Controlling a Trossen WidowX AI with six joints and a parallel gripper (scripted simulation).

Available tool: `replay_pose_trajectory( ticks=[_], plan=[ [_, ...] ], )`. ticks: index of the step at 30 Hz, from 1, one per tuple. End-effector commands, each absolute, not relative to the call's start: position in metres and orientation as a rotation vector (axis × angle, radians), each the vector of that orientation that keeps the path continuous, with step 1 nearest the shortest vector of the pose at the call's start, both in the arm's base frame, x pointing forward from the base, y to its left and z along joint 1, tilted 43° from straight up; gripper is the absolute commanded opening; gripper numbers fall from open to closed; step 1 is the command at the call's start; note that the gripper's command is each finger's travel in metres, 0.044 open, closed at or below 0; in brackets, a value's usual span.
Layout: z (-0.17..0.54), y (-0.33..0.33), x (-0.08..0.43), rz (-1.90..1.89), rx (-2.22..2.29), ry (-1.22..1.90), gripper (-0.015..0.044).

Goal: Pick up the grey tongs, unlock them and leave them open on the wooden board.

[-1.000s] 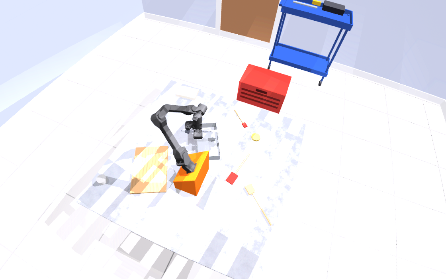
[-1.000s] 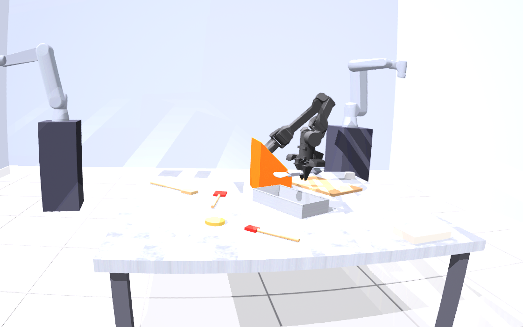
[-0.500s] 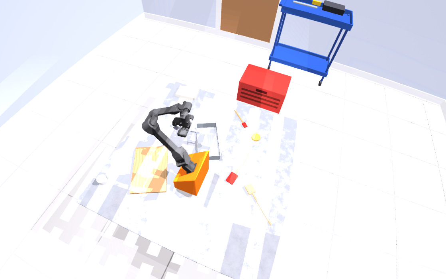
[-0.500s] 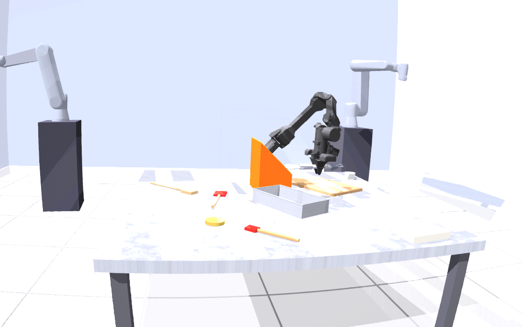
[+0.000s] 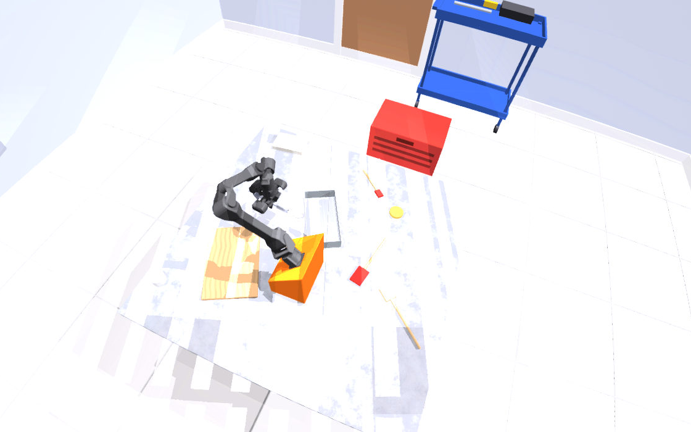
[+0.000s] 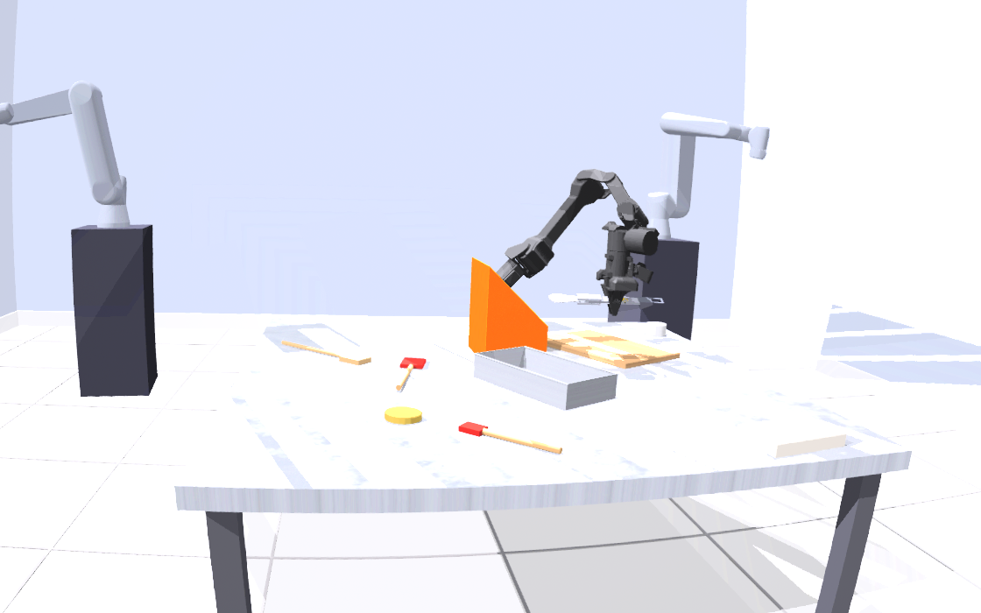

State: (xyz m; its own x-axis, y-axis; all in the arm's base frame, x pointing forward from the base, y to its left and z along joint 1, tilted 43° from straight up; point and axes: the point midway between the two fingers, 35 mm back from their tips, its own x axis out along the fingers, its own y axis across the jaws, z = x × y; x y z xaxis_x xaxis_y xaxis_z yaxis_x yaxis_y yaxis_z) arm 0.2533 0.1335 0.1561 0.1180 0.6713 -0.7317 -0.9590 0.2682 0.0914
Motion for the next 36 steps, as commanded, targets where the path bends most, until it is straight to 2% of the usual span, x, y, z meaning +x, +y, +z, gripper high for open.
replay_pose_trajectory(
  ticks=[1, 12, 36],
  plan=[
    [0.173, 0.142, 0.236, 1.216, -0.39, 0.803, -0.015],
    [0.178, 0.151, 0.224, 1.196, -0.355, 0.847, -0.015],
    [0.187, 0.203, 0.162, 1.057, -0.25, 1.049, -0.015]
  ],
)
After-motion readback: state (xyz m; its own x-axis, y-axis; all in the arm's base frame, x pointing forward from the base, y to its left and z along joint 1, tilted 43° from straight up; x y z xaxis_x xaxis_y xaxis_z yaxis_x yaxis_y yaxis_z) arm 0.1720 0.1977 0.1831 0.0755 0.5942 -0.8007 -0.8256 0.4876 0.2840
